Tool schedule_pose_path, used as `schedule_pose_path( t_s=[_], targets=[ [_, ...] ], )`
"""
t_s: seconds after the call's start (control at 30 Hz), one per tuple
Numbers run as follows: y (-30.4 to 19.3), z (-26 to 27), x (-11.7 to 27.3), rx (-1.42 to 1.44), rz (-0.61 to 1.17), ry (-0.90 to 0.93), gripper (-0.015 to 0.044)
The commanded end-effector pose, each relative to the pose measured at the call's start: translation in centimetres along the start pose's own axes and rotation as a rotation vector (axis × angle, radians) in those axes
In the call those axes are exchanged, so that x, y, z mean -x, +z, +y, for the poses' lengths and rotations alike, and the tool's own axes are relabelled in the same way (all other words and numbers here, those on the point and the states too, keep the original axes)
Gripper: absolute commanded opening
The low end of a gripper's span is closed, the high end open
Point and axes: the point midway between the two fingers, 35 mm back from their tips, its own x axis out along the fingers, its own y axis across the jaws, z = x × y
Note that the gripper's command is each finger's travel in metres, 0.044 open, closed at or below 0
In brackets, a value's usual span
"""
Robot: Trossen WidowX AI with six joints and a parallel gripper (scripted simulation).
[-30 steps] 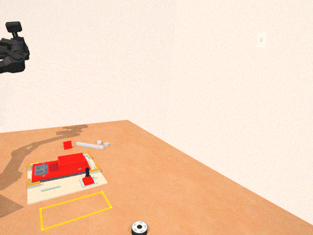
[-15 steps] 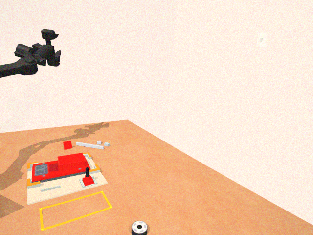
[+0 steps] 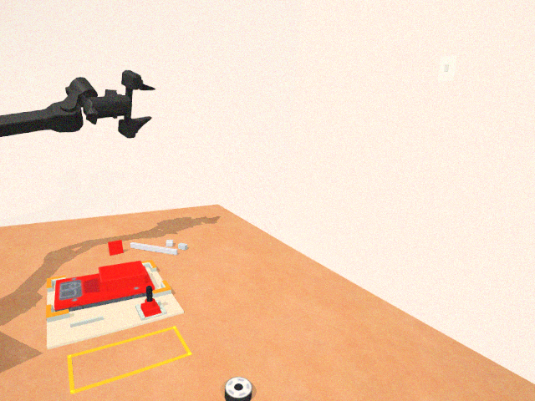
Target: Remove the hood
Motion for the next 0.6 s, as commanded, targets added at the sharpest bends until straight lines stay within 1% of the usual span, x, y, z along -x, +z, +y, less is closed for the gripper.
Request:
schedule_pose_path(
  t_s=[0.0,0.27,0.43,0.57],
  targets=[
    [-5.8,1.4,-0.2,-0.031,0.177,0.084,0.044],
    [-15.0,4.0,1.6,-0.123,0.477,0.222,0.044],
    [-20.2,5.7,3.9,-0.203,0.662,0.308,0.044],
    [-23.9,7.2,6.6,-0.286,0.82,0.381,0.044]
  ],
)
